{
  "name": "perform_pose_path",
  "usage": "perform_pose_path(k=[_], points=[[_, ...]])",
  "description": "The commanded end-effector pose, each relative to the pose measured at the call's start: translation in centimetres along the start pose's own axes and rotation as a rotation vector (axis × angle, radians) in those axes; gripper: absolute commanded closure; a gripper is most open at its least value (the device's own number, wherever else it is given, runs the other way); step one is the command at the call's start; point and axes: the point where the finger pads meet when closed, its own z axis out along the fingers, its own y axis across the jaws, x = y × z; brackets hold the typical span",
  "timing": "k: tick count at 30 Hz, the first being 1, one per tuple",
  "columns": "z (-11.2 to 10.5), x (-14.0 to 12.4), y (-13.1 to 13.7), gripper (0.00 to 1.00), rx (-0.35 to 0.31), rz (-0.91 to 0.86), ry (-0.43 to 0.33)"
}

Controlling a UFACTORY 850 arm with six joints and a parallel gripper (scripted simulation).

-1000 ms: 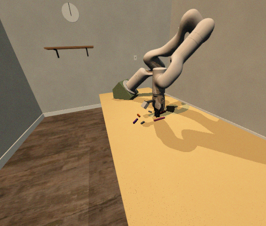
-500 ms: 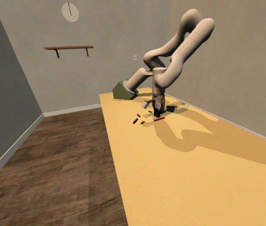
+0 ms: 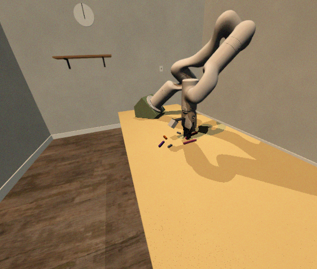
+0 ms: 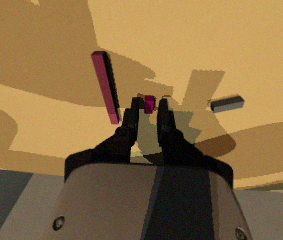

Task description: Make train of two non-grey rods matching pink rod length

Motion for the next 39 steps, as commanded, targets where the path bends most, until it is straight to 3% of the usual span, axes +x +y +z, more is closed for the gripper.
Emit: perform_pose_path(k=[1,13,22,23,39], points=[[-1.5,0.0,-0.1,0.76,0.001,0.0,0.0],[-7.4,0.0,0.0,0.76,0.001,0.0,0.0],[-8.2,0.0,0.0,0.76,0.001,0.0,0.0],[-8.2,0.0,0.0,0.0,0.001,0.0,0.0],[-8.2,0.0,0.0,0.0,0.001,0.0,0.0]])
